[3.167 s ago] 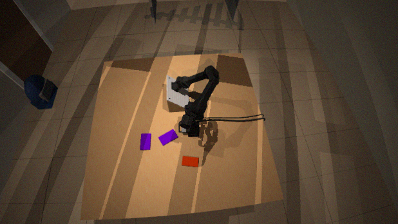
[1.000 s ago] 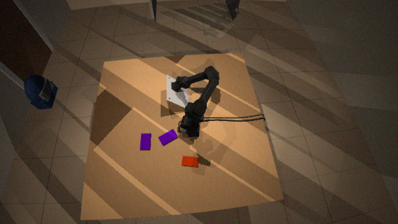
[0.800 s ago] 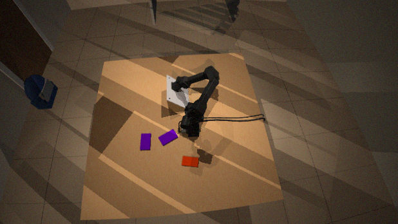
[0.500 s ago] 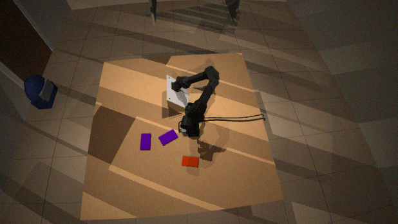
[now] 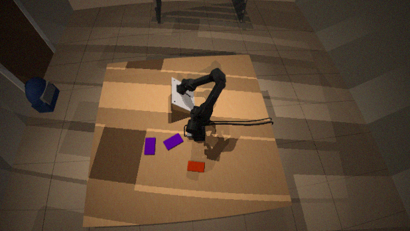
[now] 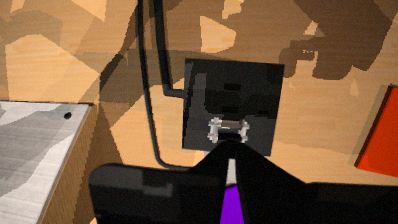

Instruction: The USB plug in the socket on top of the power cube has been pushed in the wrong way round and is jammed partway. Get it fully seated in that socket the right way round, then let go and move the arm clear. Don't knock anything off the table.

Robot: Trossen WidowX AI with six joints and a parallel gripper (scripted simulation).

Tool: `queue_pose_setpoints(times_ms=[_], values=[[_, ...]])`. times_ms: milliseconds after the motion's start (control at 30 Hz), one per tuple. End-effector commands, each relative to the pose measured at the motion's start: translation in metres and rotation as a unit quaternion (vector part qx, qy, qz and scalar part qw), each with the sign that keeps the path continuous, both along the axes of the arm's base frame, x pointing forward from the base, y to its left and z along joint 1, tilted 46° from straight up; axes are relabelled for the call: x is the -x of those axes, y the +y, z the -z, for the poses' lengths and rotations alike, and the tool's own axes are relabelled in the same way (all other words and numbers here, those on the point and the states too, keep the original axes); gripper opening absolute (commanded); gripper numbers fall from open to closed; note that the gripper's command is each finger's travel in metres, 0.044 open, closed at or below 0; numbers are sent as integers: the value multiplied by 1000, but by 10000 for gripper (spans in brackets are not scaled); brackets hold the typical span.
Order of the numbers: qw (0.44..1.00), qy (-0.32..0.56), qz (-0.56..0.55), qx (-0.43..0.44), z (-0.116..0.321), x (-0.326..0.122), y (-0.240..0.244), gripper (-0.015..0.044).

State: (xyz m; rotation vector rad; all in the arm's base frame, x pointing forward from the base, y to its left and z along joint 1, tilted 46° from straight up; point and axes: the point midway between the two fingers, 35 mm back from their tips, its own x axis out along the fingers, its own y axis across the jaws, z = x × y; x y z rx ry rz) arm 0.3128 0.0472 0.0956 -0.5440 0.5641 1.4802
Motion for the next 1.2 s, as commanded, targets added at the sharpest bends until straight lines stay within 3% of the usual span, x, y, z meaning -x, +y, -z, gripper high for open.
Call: queue_pose_setpoints(times_ms=[0,1167], values=[[1000,0,1,-3,0,0,1,0],[1000,0,1,-3,3,0,4,0]])
